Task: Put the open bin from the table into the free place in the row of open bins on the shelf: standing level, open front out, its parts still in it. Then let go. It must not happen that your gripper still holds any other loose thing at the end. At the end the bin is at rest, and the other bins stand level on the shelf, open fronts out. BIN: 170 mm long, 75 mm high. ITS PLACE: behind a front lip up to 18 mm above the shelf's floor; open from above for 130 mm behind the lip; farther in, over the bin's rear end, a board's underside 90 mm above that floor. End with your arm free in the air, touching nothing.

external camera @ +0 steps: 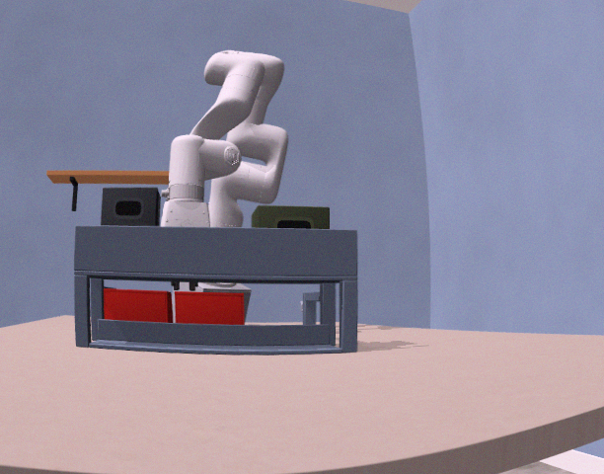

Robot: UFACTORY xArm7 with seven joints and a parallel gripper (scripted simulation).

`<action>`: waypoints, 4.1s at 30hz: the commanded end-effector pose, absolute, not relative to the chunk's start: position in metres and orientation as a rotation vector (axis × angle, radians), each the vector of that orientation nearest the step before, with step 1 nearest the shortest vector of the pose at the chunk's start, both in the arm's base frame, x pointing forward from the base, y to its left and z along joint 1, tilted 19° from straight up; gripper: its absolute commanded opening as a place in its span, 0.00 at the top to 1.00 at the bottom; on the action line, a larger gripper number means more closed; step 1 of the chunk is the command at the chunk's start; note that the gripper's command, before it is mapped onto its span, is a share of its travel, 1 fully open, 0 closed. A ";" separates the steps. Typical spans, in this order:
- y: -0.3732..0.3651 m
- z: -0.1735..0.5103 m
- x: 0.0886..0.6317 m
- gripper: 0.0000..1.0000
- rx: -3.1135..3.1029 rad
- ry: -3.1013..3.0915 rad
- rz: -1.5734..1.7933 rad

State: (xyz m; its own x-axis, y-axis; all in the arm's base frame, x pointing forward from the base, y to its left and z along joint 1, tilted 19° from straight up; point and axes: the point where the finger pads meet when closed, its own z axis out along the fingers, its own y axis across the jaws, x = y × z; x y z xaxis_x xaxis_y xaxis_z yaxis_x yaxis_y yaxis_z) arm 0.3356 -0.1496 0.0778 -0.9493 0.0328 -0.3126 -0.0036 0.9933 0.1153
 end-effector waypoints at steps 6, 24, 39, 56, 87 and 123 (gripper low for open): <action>-0.151 0.080 0.336 0.72 0.022 2.815 0.161; -0.149 0.071 0.339 0.72 0.022 2.815 0.161; -0.148 0.061 0.342 0.72 0.022 2.815 0.162; -0.147 0.052 0.345 0.72 0.022 2.815 0.162; -0.145 0.034 0.351 0.72 0.022 2.815 0.162; -0.145 0.035 0.351 0.72 0.022 2.815 0.162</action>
